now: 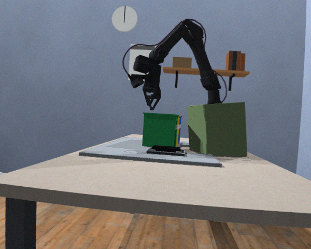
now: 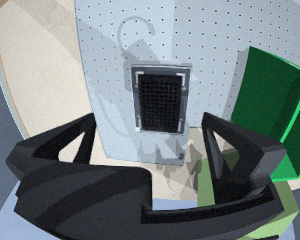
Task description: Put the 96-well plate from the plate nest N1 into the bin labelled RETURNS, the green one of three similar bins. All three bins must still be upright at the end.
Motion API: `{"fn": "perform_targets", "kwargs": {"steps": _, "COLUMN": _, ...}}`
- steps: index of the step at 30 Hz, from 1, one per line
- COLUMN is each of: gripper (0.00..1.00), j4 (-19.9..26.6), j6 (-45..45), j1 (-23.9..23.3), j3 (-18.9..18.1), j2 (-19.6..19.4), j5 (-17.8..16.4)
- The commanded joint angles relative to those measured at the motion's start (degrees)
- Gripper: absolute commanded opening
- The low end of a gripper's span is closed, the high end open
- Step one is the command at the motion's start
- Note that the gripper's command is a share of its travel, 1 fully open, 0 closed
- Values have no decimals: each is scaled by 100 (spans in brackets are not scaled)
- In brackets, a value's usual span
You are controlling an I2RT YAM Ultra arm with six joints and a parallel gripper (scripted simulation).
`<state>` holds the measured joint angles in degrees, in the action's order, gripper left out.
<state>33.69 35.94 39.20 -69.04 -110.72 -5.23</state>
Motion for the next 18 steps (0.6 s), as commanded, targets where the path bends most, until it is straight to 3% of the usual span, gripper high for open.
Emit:
{"fn": "perform_targets", "kwargs": {"steps": 1, "gripper": 100, "j4": 328, "j6": 331, "j1": 322, "j3": 57, "j2": 267, "j5": 300}}
{"fn": "perform_targets", "kwargs": {"steps": 4, "gripper": 100, "j4": 345, "j6": 523, "j1": 519, "j3": 280, "j2": 419, "j5": 348}}
{"fn": "perform_targets", "kwargs": {"steps": 8, "gripper": 100, "j4": 660, "j6": 654, "j1": 760, "j3": 158, "j2": 393, "j5": 600}}
{"fn": "perform_targets", "kwargs": {"steps": 12, "gripper": 100, "j4": 685, "j6": 907, "j1": 1011, "j3": 428, "j2": 624, "j5": 643}}
{"fn": "perform_targets", "kwargs": {"steps": 14, "gripper": 100, "j4": 948, "j6": 1029, "j1": 1254, "j3": 324, "j2": 631, "j5": 900}}
{"fn": "perform_targets", "kwargs": {"steps": 18, "gripper": 100, "j4": 1047, "j6": 1293, "j1": 1513, "j3": 549, "j2": 829, "j5": 944}}
